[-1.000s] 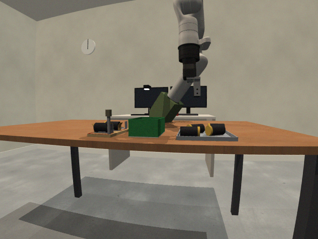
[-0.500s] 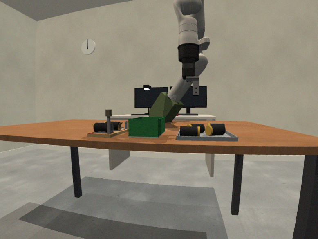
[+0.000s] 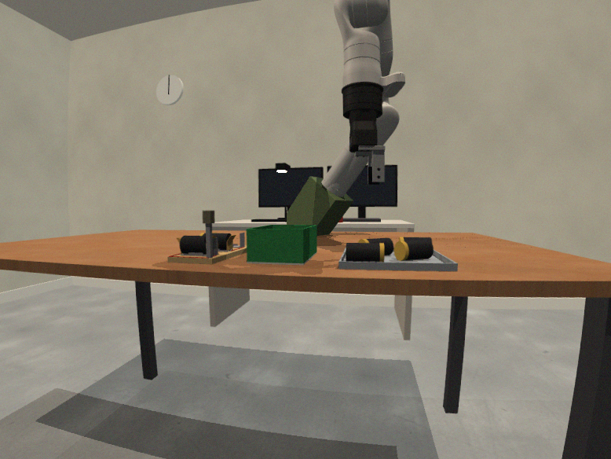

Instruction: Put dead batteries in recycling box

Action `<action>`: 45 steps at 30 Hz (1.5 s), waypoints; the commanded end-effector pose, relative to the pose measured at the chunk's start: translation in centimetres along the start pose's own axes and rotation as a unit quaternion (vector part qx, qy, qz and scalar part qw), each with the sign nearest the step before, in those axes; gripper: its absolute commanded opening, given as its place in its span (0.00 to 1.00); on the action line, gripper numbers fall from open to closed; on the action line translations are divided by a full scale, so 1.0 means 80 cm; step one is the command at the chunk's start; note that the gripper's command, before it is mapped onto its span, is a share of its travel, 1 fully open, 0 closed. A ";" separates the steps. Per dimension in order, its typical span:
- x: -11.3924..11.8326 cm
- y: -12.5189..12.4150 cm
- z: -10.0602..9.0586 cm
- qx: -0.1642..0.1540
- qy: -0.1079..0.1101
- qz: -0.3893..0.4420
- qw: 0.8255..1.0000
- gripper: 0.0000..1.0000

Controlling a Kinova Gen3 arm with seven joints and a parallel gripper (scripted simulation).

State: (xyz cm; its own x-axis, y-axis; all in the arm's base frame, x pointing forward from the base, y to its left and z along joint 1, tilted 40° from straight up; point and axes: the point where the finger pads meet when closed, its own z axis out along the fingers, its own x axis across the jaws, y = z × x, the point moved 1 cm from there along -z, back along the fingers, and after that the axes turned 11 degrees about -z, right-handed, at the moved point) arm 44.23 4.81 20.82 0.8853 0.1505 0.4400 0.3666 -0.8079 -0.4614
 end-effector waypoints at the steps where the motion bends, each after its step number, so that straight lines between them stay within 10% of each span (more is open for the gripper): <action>1: 0.001 0.001 0.000 0.002 0.002 -0.017 1.000 0.90; 45: 0.001 0.001 0.000 0.001 0.002 -0.230 0.973 0.90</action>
State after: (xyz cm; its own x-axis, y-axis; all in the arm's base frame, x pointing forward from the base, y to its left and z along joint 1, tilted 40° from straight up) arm 44.29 4.82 20.82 0.6256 0.4949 0.6030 0.7257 -0.6530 -0.2169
